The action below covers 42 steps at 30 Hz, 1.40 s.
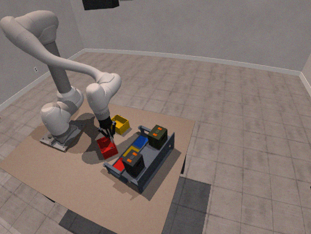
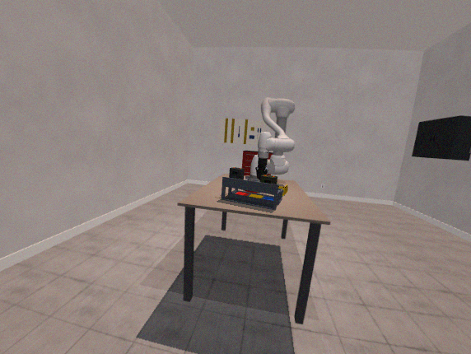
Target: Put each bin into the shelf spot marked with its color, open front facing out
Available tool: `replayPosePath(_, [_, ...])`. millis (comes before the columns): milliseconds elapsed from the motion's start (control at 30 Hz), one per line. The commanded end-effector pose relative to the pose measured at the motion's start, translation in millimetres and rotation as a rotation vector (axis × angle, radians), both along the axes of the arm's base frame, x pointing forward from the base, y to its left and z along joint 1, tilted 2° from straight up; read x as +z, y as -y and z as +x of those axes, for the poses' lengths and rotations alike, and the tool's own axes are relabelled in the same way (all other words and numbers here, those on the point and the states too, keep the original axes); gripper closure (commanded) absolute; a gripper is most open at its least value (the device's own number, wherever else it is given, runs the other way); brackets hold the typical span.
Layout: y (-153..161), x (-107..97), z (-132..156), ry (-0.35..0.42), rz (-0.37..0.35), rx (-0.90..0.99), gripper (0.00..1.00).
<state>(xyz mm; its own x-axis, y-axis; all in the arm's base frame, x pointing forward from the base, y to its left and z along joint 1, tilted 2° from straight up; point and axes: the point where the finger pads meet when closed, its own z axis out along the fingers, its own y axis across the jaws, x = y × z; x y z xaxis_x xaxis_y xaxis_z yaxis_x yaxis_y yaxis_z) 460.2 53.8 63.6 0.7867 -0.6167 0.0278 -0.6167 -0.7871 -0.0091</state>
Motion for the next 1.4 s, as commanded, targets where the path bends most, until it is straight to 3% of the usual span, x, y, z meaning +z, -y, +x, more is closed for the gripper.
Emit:
replayPosePath(0, [0,0,0,0.000,0.000,0.000,0.90])
replayPosePath(1367, [0,22,-1,0.000,0.000,0.000,0.90])
